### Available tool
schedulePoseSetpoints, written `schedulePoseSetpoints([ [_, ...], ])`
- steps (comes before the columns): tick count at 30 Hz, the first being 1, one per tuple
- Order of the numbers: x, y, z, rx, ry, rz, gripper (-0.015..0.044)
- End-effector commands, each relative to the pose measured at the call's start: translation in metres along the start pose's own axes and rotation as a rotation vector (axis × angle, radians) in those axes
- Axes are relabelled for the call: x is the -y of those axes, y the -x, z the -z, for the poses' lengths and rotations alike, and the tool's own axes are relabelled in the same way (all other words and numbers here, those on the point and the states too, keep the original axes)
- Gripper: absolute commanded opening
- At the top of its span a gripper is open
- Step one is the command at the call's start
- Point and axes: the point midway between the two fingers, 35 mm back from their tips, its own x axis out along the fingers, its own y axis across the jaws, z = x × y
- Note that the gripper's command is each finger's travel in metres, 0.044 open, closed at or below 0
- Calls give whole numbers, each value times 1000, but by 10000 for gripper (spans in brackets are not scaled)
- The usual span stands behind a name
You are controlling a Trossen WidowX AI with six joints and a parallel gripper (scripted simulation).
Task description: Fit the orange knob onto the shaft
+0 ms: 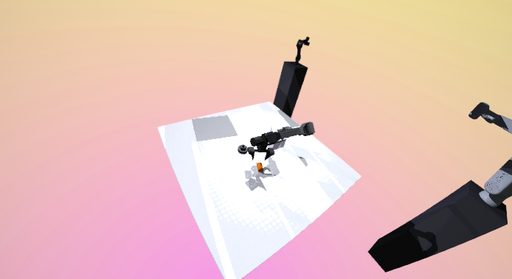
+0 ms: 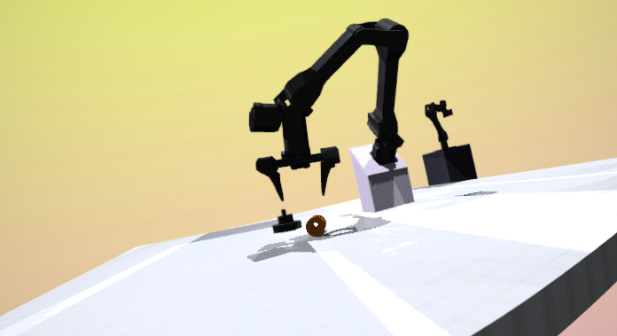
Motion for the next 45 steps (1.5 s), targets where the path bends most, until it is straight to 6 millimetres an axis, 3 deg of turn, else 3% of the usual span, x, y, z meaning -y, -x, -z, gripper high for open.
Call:
schedulePoseSetpoints([
  [1,17,-2,3,-17,-3,66,440],
  [5,17,-3,3,-17,-3,66,440],
  [10,19,-25,0,-18,-3,67,440],
  [44,23,-70,-7,-20,-4,68,440],
  [45,23,-70,-7,-20,-4,68,414],
])
